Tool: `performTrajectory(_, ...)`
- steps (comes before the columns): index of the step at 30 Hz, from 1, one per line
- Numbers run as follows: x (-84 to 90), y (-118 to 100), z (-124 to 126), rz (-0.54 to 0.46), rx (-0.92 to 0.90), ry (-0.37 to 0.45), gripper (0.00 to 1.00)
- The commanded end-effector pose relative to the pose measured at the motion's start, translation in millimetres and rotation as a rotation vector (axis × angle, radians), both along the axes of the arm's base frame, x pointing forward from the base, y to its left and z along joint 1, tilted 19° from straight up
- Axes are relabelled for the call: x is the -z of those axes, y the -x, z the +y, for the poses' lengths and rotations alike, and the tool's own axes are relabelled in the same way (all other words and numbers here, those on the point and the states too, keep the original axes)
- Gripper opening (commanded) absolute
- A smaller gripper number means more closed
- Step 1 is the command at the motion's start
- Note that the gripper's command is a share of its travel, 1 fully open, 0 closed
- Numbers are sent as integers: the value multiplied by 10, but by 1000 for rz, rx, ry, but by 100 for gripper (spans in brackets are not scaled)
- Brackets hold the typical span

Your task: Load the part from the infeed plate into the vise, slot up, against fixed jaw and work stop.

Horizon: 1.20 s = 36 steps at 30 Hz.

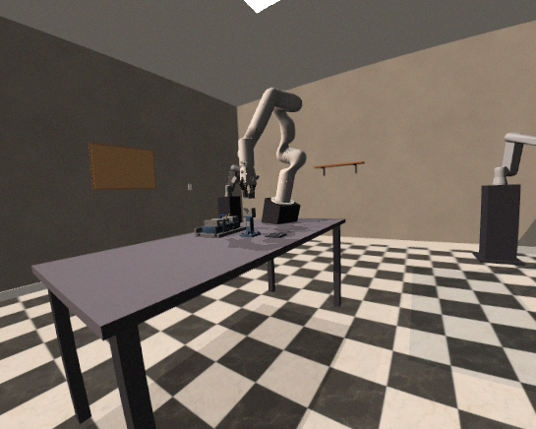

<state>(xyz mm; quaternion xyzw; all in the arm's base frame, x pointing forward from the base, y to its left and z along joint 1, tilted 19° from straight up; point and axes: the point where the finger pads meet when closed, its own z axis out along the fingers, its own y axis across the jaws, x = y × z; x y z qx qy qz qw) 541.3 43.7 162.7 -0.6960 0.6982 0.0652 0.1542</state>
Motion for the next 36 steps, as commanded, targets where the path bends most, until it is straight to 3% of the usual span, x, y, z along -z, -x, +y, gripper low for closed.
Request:
performTrajectory(1, -34, -5, -10, -2, 0, 0, 0)
performTrajectory(36, -18, -81, -154, 27, 91, -12, 0)
